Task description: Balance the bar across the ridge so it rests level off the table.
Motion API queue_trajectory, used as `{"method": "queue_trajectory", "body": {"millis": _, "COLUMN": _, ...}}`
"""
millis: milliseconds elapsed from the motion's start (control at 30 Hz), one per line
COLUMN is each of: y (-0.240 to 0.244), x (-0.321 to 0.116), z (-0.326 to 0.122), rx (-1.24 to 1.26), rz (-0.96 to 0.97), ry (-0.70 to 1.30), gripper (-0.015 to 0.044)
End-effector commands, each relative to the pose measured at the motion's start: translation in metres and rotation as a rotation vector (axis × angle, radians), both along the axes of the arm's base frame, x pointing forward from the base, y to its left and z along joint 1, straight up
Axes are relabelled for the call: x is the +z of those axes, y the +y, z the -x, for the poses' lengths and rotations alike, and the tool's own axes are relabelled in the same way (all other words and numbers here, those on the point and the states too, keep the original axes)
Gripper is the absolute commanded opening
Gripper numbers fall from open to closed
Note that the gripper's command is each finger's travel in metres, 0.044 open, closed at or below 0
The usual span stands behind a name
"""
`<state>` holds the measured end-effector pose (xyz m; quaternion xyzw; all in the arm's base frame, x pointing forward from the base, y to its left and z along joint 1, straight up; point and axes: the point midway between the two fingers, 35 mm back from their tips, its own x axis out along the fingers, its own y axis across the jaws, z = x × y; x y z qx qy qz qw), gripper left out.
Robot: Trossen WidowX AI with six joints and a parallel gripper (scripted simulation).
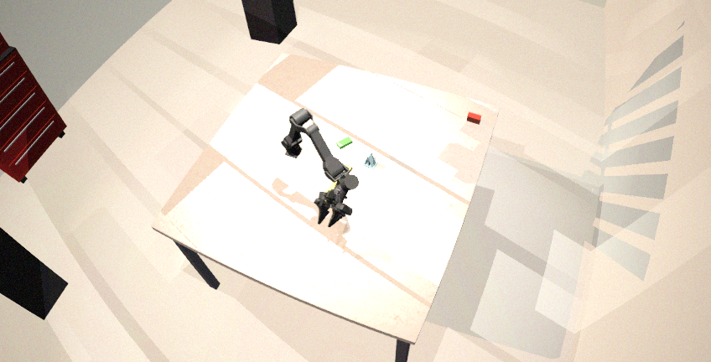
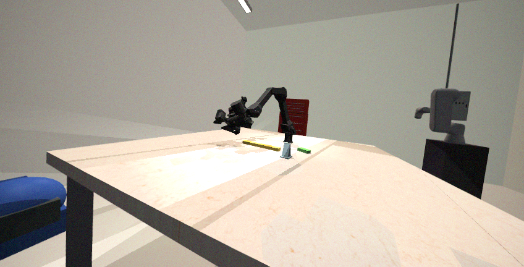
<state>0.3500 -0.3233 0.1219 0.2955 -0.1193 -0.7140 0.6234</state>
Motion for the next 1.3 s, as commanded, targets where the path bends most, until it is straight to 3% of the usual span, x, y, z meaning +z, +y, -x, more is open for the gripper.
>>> {"method": "queue_trajectory", "body": {"millis": 0, "y": 0.007, "x": 0.000, "z": -0.006, "rx": 0.092, "rz": -0.048, "ry": 0.146, "gripper": 0.0315}}
{"method": "queue_trajectory", "body": {"millis": 1267, "y": 0.087, "x": -0.020, "z": -0.011, "rx": 1.013, "rz": -0.275, "ry": 1.340, "gripper": 0.0315}}
